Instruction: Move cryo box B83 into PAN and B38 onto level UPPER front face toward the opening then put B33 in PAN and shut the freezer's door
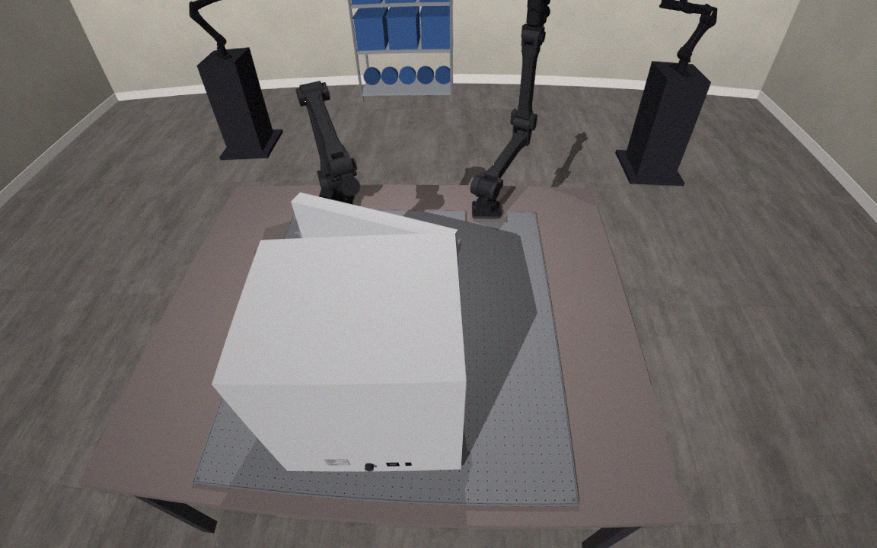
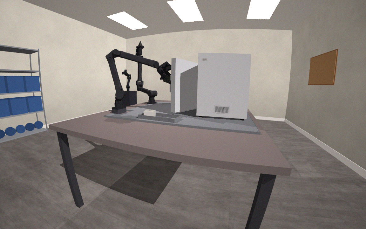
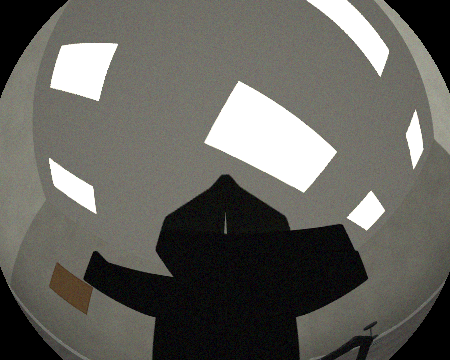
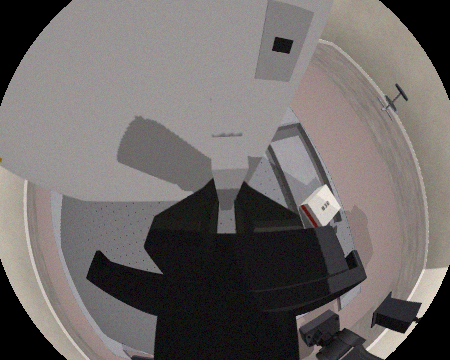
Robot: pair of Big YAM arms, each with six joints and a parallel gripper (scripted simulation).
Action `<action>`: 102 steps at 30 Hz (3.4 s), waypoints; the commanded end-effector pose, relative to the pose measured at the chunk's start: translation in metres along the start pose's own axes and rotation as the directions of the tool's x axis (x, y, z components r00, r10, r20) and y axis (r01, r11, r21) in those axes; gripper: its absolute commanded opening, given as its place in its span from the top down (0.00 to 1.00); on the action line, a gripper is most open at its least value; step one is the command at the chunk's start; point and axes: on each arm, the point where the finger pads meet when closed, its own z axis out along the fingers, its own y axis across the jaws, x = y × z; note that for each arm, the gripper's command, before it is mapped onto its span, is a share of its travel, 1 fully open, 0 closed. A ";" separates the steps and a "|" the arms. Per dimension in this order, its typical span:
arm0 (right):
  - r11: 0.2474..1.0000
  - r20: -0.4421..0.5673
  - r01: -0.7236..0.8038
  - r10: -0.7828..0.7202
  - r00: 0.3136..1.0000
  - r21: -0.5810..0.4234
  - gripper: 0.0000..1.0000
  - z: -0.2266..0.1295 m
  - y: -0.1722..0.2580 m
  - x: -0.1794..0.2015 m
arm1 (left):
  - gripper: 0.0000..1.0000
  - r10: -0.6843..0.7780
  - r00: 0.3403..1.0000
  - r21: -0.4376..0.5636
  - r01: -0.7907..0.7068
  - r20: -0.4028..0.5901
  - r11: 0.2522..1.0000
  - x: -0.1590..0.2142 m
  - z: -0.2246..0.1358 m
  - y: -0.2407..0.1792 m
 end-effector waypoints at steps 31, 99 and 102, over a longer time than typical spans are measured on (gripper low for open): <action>0.979 0.021 -0.169 0.168 0.986 0.116 1.00 -0.068 0.032 0.034 | 1.00 -0.013 0.999 -0.002 0.012 -0.036 1.000 0.013 0.001 0.001; 0.940 0.024 -0.250 0.251 0.968 0.233 0.00 -0.134 0.054 0.100 | 1.00 -0.013 0.999 -0.002 0.012 -0.036 1.000 0.013 0.001 0.001; 0.941 0.022 -0.263 0.264 0.964 0.214 0.00 -0.146 0.065 0.097 | 1.00 -0.013 0.999 -0.002 0.012 -0.036 1.000 0.013 0.001 0.001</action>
